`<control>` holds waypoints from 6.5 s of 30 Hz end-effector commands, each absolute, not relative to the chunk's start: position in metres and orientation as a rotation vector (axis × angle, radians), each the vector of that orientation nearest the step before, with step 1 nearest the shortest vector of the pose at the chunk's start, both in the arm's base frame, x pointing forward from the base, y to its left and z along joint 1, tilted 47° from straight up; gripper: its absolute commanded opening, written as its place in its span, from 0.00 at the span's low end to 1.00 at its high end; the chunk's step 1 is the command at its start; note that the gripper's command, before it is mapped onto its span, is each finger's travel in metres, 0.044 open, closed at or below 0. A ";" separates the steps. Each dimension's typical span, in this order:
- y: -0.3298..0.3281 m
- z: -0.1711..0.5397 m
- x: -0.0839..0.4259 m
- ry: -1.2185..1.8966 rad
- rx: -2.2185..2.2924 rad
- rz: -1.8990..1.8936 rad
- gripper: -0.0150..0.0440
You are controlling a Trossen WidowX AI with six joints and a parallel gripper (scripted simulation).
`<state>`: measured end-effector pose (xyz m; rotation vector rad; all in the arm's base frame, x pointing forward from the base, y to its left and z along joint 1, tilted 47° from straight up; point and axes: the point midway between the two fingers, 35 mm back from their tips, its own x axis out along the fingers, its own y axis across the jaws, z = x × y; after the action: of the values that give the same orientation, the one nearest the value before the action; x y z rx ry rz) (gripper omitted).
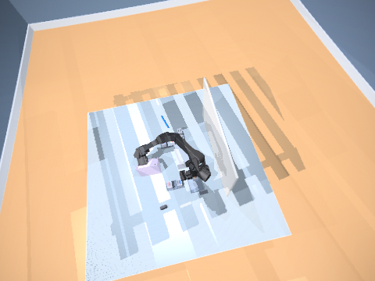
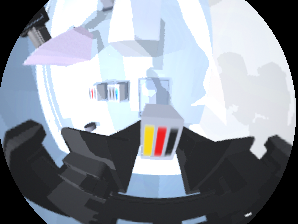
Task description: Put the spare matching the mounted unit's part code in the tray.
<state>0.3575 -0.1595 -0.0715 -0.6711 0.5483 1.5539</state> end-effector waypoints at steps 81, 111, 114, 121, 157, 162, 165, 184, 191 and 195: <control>-0.105 -0.128 0.360 0.551 -0.664 1.553 0.25; -0.085 -0.145 0.357 0.548 -0.662 1.554 0.25; -0.083 -0.147 0.357 0.548 -0.662 1.554 0.25; -0.078 -0.151 0.356 0.547 -0.661 1.554 0.25; -0.056 -0.168 0.349 0.543 -0.658 1.556 0.25; -0.058 -0.167 0.352 0.543 -0.671 1.556 0.48; -0.058 -0.167 0.352 0.543 -0.671 1.556 0.61; -0.137 -0.092 0.353 0.548 -0.661 1.556 1.00; -0.139 -0.095 0.355 0.549 -0.667 1.524 1.00; -0.139 -0.095 0.355 0.549 -0.667 1.524 1.00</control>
<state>0.3560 -0.1390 -0.0947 -0.6720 0.5465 1.5250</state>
